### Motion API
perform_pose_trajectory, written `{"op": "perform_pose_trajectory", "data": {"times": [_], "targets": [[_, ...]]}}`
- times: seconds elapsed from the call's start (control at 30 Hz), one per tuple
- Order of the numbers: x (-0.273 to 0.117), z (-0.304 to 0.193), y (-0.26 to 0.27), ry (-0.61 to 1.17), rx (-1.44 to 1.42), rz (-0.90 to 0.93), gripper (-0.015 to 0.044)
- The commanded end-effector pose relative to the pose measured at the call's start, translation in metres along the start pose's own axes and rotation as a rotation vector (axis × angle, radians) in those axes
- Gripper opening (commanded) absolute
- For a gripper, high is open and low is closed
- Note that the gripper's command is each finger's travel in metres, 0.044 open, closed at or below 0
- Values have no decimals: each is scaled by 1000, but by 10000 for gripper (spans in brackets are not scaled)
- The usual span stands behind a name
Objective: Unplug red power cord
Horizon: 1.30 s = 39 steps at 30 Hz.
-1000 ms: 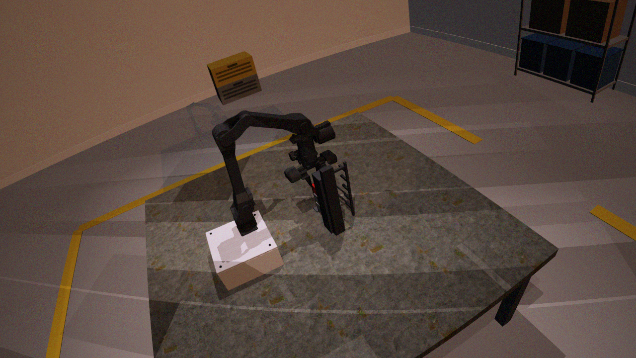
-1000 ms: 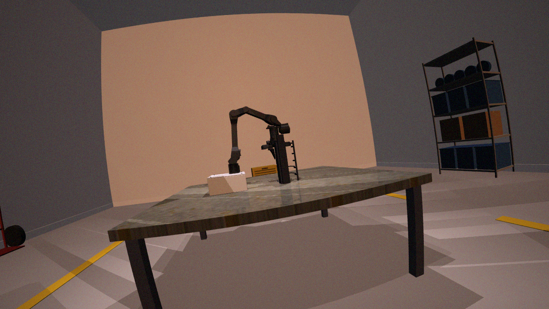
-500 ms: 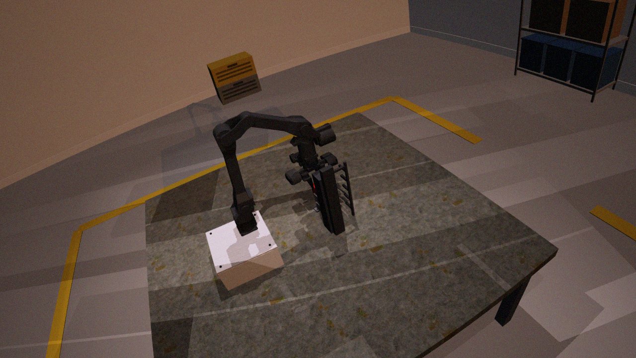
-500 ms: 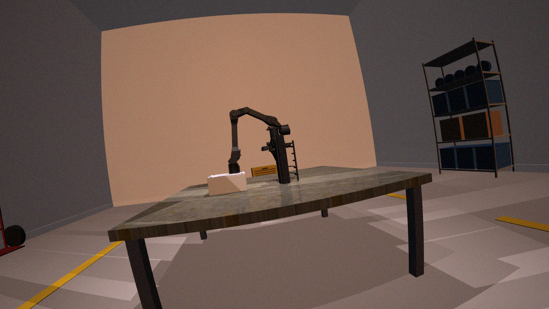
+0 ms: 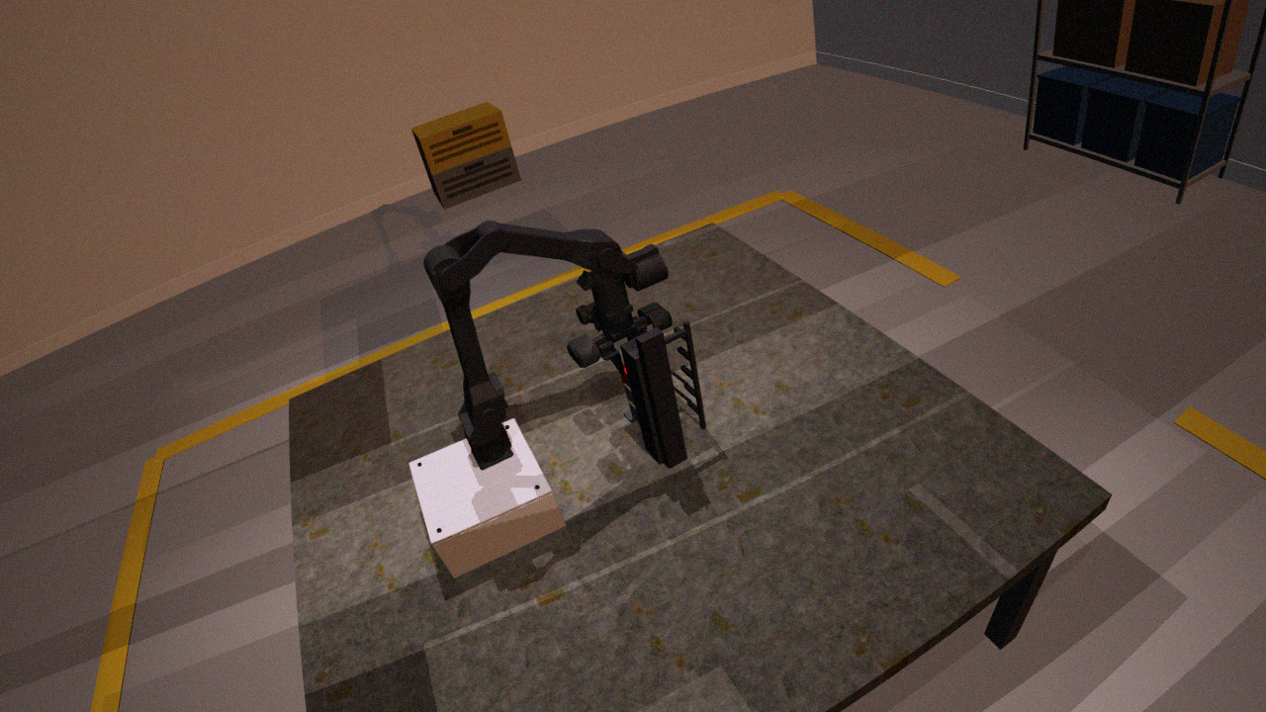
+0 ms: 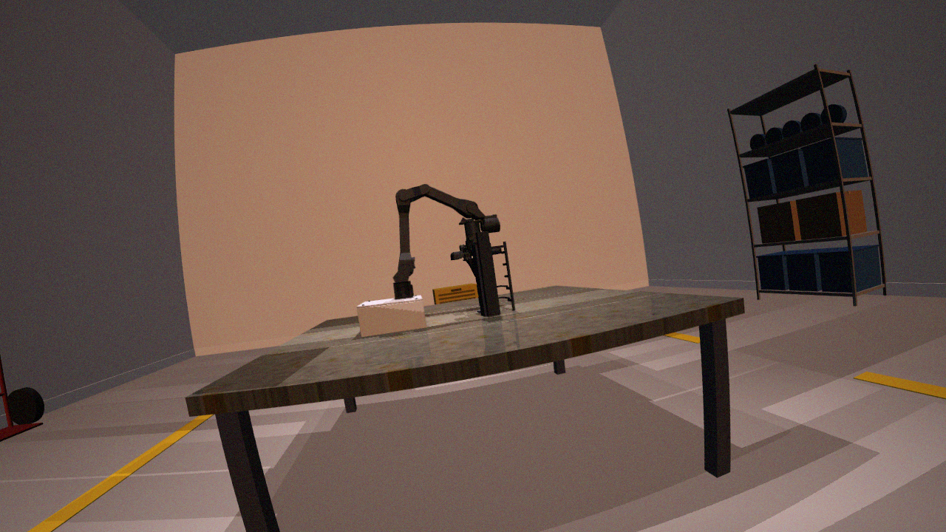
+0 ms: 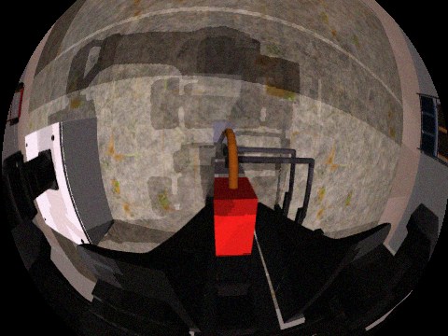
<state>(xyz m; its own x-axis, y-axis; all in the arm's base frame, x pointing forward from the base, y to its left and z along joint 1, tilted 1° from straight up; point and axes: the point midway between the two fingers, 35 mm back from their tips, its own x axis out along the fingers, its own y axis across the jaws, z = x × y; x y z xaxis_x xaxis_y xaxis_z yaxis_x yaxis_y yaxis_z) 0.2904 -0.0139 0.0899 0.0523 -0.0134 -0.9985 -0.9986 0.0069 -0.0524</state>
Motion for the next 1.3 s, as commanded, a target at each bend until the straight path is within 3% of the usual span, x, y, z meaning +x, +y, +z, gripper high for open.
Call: {"op": "perform_pose_trajectory", "data": {"times": [0.0, 0.8, 1.27], "targets": [[0, 12, -1, -15, -3, 0, 0], [-1, 51, 0, -18, -5, 1, 0], [0, 38, 1, -16, -7, 1, 368]]}}
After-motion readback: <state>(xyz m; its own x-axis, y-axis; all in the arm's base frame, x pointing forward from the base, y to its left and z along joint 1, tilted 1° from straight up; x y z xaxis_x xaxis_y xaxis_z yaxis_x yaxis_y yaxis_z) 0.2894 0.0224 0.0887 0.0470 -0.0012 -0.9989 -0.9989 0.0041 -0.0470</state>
